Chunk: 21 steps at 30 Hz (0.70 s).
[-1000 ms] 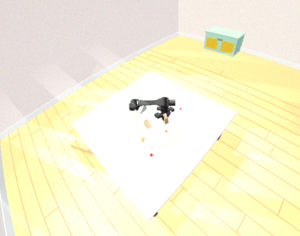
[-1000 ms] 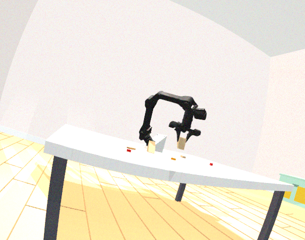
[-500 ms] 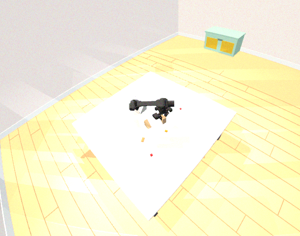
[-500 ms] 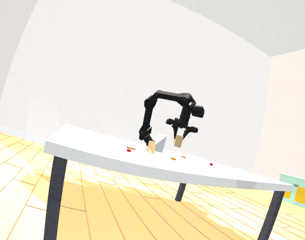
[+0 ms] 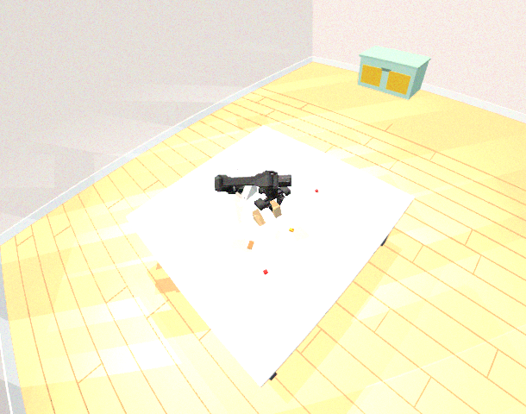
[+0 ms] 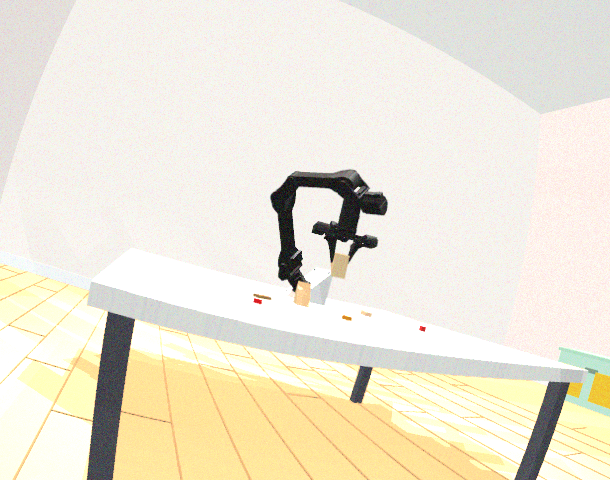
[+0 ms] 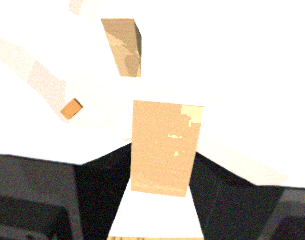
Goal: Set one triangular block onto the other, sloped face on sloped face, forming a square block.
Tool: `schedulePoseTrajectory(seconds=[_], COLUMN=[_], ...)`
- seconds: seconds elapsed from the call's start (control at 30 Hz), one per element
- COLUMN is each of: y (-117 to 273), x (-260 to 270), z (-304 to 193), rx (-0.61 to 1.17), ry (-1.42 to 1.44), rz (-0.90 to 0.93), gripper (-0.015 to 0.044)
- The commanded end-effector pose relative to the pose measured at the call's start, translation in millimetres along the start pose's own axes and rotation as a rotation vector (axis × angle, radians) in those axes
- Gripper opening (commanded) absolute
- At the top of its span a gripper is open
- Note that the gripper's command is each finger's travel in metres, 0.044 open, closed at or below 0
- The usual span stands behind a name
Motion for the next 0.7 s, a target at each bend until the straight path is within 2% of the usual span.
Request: schedulePoseTrajectory(seconds=[0.0,0.47,0.67], y=[8,22,12], x=[15,60,58], z=[11,47,48], rx=[0.022,0.08,0.053], ry=[0.009,0.021,0.021], rz=[-0.006,-0.027,-0.021], gripper=[0.0,0.0,0.0])
Point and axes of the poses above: the point midway between the two fingers, 35 mm back from their tips, its own y axis back along the fingers, its own x axis across the jaws, z = x × y, the point moved 9 cm from there along y, back along the fingers, and after that the axes turned 14 degrees about y, right-handed, at the moved point
